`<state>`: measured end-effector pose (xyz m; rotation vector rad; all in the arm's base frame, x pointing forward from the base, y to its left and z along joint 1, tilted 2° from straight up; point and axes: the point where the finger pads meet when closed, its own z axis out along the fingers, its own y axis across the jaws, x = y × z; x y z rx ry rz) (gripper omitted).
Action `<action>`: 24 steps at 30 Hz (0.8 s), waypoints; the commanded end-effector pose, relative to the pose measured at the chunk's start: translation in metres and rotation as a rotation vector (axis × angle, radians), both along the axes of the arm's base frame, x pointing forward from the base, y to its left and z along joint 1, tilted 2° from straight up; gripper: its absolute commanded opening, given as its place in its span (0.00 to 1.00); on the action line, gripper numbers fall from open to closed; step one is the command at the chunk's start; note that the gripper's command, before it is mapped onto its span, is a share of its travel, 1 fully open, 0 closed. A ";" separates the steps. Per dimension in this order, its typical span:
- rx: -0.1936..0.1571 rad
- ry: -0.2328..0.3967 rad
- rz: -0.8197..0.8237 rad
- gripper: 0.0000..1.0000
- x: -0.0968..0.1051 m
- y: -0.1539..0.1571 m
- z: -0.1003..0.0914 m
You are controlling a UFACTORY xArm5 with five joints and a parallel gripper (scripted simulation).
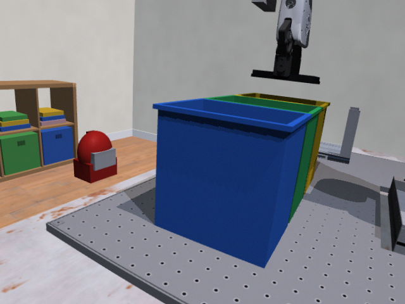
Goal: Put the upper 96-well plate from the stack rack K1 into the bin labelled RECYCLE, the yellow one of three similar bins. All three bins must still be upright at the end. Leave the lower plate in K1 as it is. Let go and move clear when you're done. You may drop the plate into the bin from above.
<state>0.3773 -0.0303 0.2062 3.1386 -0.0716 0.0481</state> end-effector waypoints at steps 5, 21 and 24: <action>0.000 -0.003 0.000 0.00 0.001 0.000 -0.011; 0.000 -0.003 0.000 0.00 0.001 0.000 -0.015; 0.000 -0.003 0.000 0.00 0.001 0.000 -0.015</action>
